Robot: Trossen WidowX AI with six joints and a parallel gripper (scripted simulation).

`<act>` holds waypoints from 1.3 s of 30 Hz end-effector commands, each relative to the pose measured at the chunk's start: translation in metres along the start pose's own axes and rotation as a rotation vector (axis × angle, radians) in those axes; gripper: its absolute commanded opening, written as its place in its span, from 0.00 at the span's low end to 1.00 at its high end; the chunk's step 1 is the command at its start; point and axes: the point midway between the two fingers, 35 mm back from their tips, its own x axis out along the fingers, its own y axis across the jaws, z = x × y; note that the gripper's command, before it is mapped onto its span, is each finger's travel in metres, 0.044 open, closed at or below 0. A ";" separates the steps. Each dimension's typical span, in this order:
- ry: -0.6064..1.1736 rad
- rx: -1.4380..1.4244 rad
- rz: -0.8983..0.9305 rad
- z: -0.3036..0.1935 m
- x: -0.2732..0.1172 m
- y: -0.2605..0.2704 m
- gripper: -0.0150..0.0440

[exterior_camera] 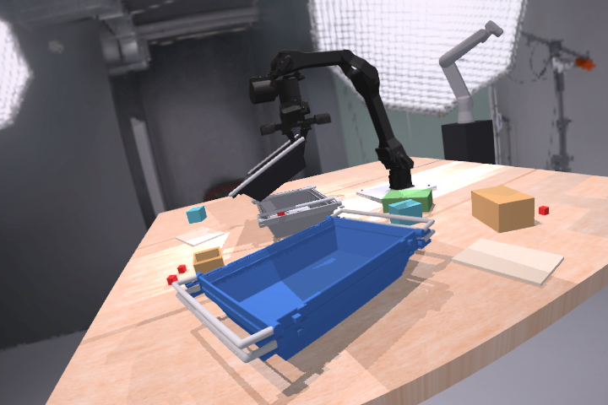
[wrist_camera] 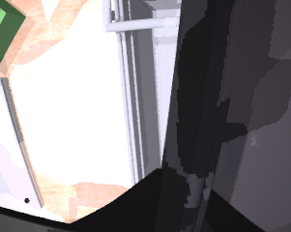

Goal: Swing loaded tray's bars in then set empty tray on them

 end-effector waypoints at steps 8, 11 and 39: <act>-0.001 -0.042 -0.011 0.000 0.008 -0.002 0.25; 0.000 -0.058 -0.009 0.000 0.012 -0.002 0.25; 0.001 -0.169 0.005 -0.003 0.039 0.005 0.25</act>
